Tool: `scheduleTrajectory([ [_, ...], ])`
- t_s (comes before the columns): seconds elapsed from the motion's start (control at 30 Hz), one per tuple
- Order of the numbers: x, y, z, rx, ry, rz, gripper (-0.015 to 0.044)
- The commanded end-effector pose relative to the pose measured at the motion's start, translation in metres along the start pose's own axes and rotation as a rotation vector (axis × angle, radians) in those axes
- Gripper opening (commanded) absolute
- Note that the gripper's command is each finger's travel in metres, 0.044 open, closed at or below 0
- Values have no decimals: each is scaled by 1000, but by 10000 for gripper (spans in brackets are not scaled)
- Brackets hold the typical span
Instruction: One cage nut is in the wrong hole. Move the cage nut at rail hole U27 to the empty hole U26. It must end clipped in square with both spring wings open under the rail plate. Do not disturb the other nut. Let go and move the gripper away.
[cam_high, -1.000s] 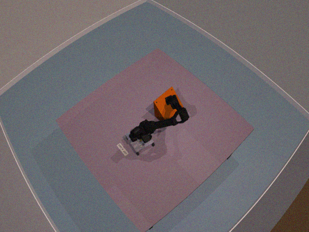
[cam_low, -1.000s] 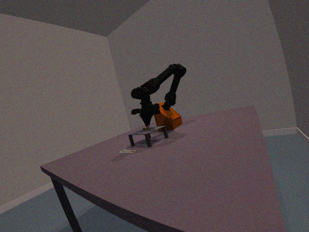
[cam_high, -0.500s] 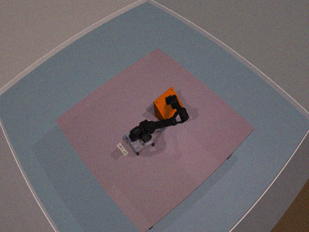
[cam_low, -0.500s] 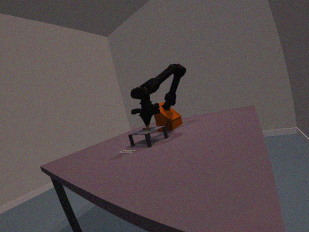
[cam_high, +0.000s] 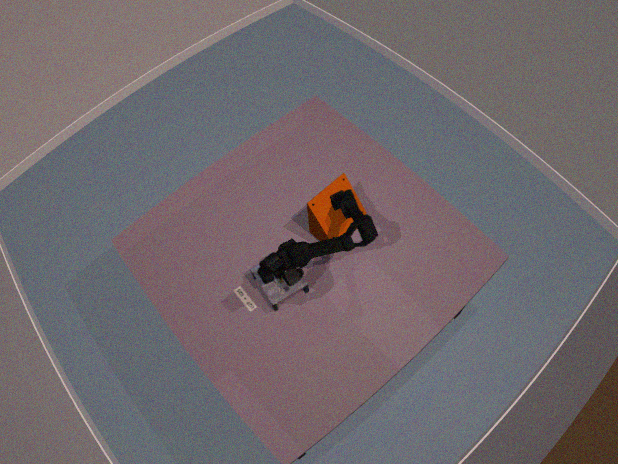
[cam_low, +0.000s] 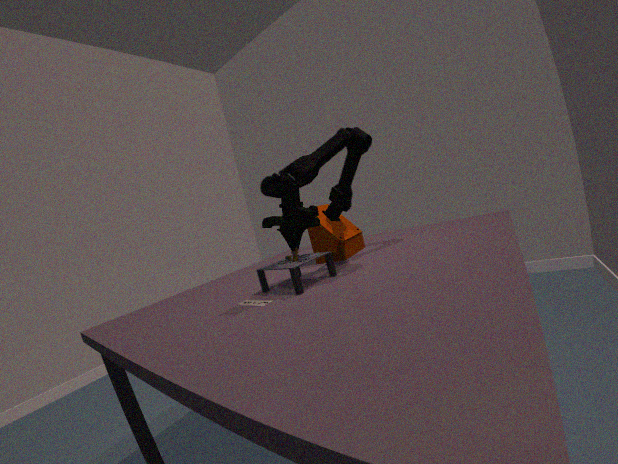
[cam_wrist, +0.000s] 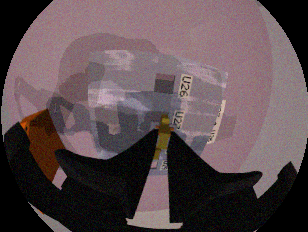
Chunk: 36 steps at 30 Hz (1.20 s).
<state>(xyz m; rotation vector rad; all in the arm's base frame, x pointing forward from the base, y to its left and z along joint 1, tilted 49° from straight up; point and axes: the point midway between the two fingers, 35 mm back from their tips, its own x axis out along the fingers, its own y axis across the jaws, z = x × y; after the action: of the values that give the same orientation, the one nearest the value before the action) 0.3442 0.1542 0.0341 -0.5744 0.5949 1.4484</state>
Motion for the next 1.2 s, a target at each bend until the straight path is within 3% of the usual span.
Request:
scheduleTrajectory([
  [0.0, -1, 0, 1, -3, -4, 1, 26],
  [1.17, -8, -2, 0, -3, -3, 1, 26],
])
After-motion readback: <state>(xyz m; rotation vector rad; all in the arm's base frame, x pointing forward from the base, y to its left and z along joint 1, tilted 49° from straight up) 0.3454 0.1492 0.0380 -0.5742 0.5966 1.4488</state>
